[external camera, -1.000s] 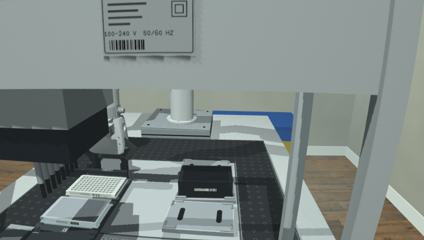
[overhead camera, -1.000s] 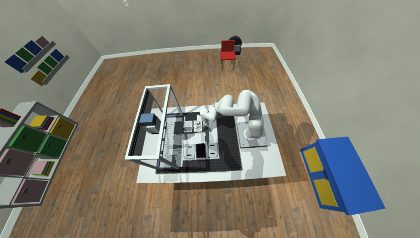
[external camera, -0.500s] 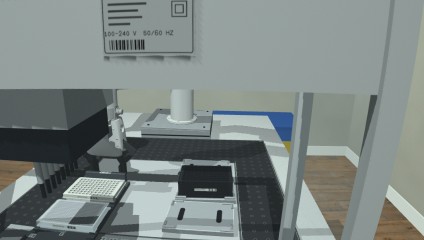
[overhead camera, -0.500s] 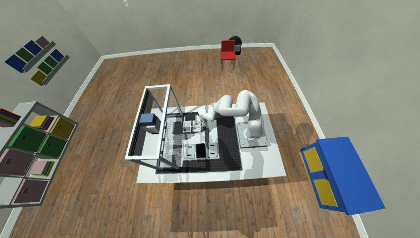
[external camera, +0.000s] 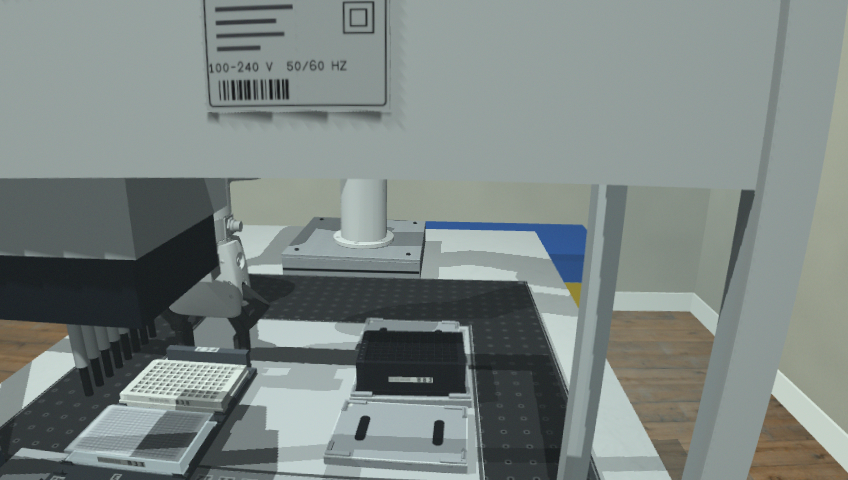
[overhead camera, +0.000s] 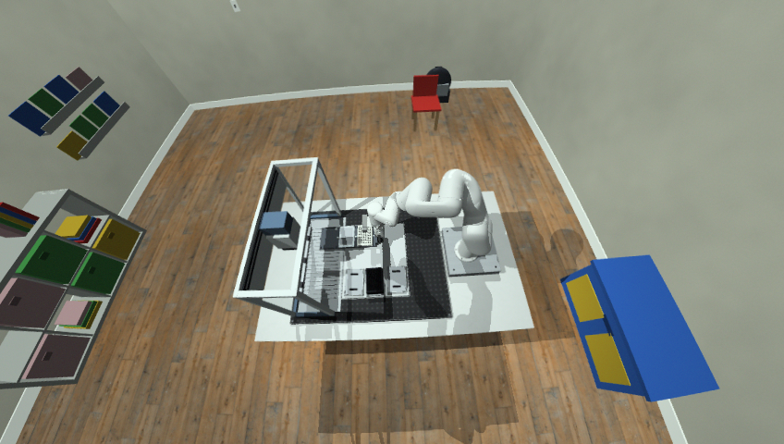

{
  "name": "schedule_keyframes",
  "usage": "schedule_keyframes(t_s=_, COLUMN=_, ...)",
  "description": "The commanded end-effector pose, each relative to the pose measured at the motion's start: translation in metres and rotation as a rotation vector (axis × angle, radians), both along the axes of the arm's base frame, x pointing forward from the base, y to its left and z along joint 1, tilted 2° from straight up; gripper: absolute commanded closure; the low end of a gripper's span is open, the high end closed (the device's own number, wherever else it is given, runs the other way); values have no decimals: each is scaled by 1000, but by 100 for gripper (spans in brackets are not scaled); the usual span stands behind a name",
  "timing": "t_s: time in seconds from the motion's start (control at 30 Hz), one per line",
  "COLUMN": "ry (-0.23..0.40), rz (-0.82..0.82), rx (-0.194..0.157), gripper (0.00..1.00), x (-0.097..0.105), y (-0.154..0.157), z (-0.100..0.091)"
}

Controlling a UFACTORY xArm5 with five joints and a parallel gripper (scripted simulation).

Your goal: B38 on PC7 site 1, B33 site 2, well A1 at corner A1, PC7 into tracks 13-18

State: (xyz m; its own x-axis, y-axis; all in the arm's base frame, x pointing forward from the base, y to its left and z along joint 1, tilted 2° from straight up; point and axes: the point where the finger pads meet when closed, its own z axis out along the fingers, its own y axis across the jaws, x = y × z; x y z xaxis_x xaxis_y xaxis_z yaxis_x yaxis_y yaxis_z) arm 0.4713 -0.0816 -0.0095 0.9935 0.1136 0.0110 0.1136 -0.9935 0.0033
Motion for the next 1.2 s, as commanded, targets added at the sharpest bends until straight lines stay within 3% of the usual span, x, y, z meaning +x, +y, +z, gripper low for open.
schedule_keyframes(t_s=0.0, ry=-8, rz=0, rx=22, gripper=19, x=5, y=0, z=2)
schedule_keyframes(t_s=1.17, ry=-9, rz=0, rx=22, gripper=19, x=36, y=4, z=2)
